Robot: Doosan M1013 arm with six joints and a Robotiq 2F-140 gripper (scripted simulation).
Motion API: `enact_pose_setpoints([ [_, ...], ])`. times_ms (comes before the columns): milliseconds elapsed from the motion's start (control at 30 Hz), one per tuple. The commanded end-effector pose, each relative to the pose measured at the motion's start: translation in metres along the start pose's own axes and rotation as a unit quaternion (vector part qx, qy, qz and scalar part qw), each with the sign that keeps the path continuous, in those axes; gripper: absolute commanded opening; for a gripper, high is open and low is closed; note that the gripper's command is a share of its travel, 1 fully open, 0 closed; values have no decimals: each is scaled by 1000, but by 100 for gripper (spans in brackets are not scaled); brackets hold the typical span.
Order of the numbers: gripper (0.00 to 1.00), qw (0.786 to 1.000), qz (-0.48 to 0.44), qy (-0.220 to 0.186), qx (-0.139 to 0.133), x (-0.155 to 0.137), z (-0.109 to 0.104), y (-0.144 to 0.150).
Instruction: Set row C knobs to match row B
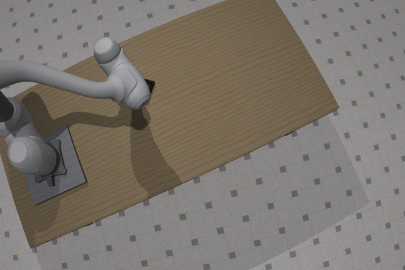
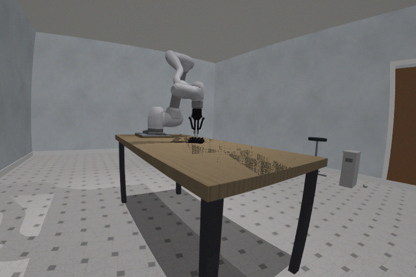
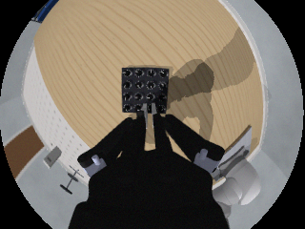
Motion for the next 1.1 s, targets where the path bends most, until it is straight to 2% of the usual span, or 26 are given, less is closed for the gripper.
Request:
enact_pose_setpoints([
  [0, 5, 1000, -31, 0, 1, 0, 0, 0],
  [333, 5, 994, -110, 0, 1, 0, 0, 0],
  [667, 5, 973, -231, 0, 1, 0, 0, 0],
  [733, 5, 973, -231, 0, 1, 0, 0, 0],
  [1067, 5, 933, -359, 0, 1, 0, 0, 0],
])
Point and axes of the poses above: the point where the finger pads meet when closed, its own z axis out along the fingers, its own y axis across the jaws, x = y × z, the point moved 3 cm from there along -z, back along the fingers, and after that the axes turned 8 degrees about -z, right-handed, at the moved point
